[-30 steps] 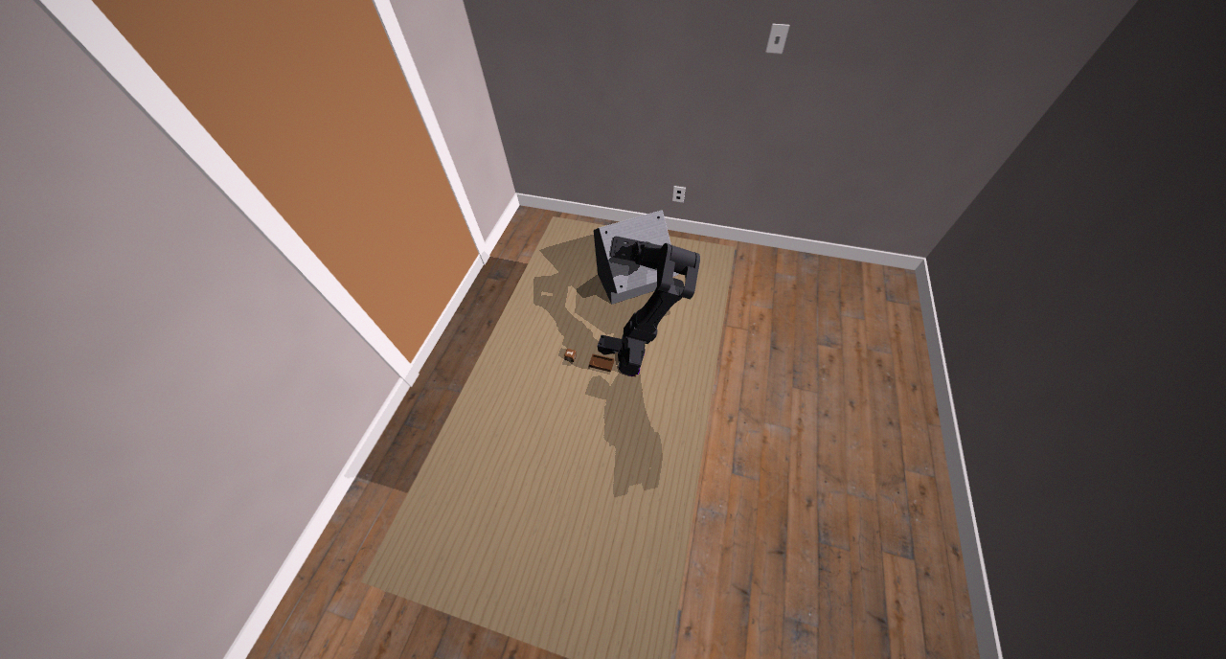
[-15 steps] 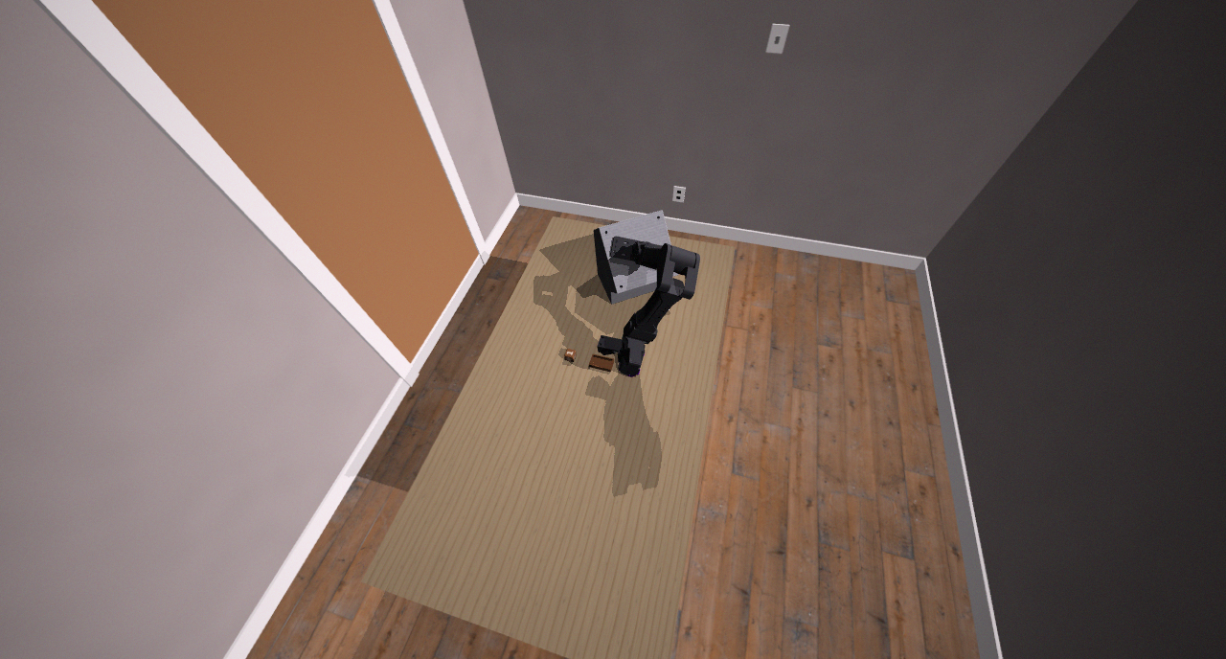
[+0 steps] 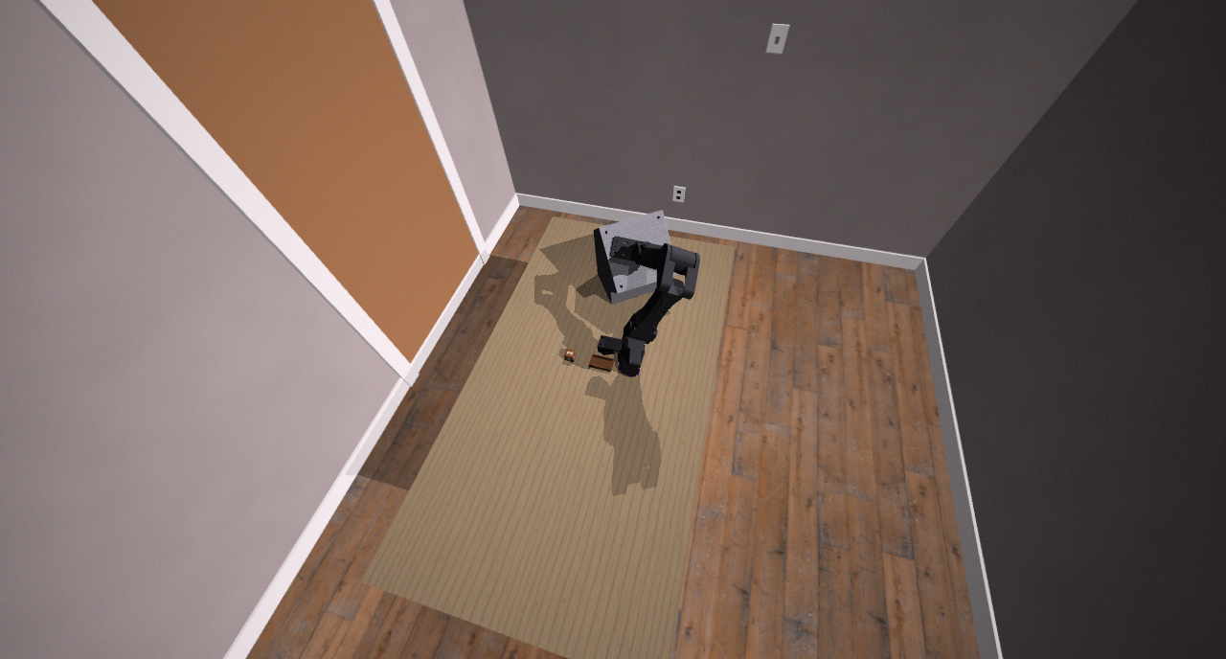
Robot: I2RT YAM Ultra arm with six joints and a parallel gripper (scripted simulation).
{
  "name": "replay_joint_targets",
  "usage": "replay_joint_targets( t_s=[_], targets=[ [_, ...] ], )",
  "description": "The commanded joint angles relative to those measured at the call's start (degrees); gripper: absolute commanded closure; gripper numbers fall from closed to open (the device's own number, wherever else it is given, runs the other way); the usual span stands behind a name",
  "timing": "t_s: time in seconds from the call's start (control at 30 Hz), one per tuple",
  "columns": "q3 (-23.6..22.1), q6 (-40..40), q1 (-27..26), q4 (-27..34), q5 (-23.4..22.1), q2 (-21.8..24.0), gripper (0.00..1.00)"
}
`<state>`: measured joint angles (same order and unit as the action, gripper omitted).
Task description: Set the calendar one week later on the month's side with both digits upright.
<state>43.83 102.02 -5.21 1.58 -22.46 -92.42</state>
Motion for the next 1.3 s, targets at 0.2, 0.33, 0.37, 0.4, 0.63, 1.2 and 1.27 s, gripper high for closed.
replay_joint_targets(
  t_s=[0.2, 0.33, 0.37, 0.4, 0.63, 1.2, 1.27],
  targets=[
    [0.15, 0.1, -0.11, -0.04, 0.58, 0.28, 0.53],
    [0.15, 0.1, -0.11, -0.04, 0.58, 0.28, 0.73],
    [0.15, 0.1, -0.11, -0.04, 0.58, 0.28, 0.73],
    [0.15, 0.1, -0.11, -0.04, 0.58, 0.28, 0.73],
    [0.15, 0.1, -0.11, -0.04, 0.58, 0.28, 0.73],
    [0.15, 0.1, -0.11, -0.04, 0.58, 0.28, 0.73],
    [0.15, 0.1, -0.11, -0.04, 0.58, 0.28, 0.73]
  ],
)
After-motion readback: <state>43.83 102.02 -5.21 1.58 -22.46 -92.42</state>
